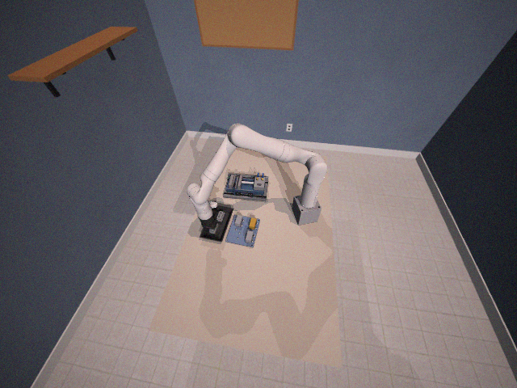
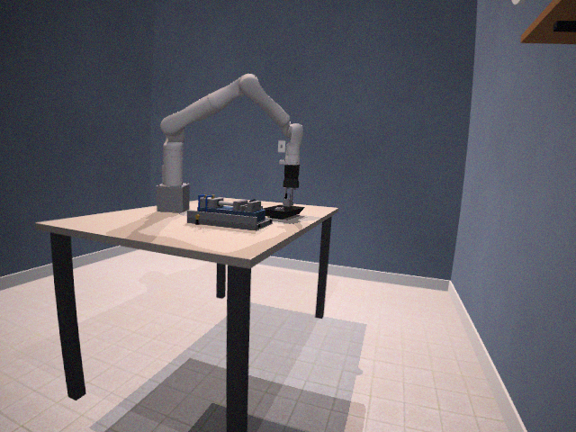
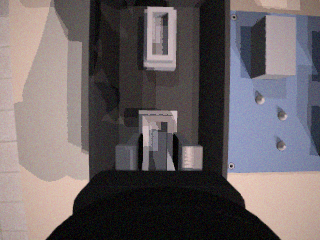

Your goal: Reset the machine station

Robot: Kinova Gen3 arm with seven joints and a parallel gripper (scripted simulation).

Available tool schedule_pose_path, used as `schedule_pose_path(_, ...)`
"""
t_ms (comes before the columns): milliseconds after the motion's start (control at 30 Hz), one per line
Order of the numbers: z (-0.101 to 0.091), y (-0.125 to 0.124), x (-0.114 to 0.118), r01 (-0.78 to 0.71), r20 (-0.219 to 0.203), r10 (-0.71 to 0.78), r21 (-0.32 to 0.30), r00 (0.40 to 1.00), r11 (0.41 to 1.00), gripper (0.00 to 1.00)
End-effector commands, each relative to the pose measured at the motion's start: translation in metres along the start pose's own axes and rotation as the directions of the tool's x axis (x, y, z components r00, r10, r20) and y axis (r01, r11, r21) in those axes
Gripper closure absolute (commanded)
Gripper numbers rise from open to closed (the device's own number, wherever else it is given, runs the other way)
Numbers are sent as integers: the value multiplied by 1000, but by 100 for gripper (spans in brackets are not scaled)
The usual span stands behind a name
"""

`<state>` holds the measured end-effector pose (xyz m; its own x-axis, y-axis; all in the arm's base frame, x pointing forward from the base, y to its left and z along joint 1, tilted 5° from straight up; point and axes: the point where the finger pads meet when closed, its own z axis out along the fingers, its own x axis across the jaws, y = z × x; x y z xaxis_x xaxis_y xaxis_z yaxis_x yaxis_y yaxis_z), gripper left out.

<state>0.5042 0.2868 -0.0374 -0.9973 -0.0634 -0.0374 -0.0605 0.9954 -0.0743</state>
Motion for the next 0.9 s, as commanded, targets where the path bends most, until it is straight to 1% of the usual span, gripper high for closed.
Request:
schedule_pose_path(0, 5, 0, 1, 1, -3, -1, 1, 1000, 1000, 100)
schedule_pose_path(333, 17, 0, 1, 1, -3, -1, 1, 1000, 1000, 100)
schedule_pose_path(867, 21, 0, 1, 1, -3, -1, 1, 1000, 1000, 100)
